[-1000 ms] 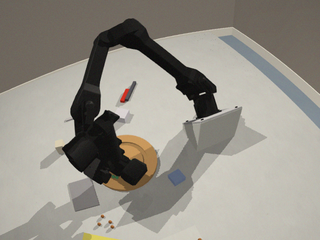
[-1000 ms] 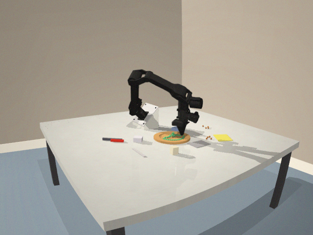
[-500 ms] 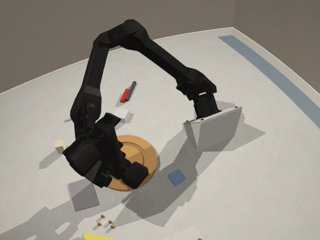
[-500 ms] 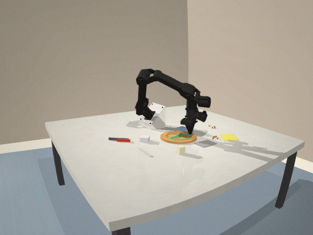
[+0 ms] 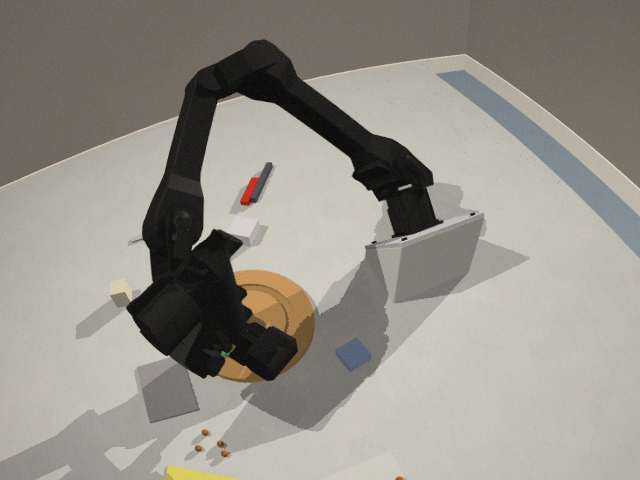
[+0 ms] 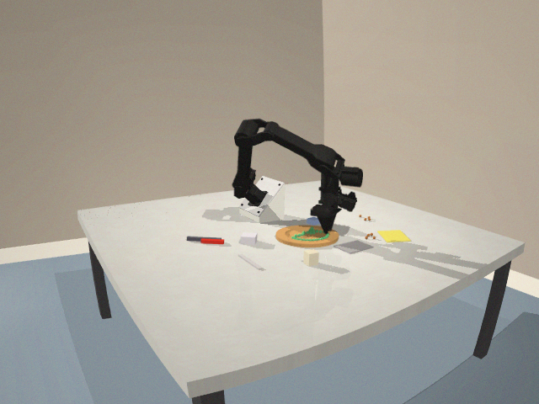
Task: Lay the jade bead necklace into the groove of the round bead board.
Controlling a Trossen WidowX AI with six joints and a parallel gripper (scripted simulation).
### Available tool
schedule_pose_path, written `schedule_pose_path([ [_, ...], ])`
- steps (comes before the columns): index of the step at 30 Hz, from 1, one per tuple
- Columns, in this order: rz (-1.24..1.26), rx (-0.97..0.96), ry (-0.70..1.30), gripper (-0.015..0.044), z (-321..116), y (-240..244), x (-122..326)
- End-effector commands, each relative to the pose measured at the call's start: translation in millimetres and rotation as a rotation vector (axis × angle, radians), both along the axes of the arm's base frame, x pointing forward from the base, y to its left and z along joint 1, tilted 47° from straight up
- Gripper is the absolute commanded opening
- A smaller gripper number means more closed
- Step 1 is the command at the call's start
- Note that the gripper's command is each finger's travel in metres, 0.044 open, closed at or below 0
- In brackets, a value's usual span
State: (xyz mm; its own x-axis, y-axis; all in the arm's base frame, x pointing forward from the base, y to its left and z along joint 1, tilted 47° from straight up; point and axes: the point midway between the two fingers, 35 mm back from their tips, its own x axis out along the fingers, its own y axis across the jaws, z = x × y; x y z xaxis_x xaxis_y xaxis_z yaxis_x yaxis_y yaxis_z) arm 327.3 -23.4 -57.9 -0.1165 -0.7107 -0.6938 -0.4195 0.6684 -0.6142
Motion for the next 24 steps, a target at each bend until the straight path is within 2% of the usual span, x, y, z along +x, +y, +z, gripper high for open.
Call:
schedule_pose_path([
  [1, -0.001, 0.0, 0.0, 0.0263, 0.3, -0.1, 0.0],
  [8, 0.001, -0.002, 0.006, 0.044, 1.4, 0.8, -0.5],
  [24, 0.001, 0.0, 0.008, 0.044, 4.1, 3.6, 0.0],
])
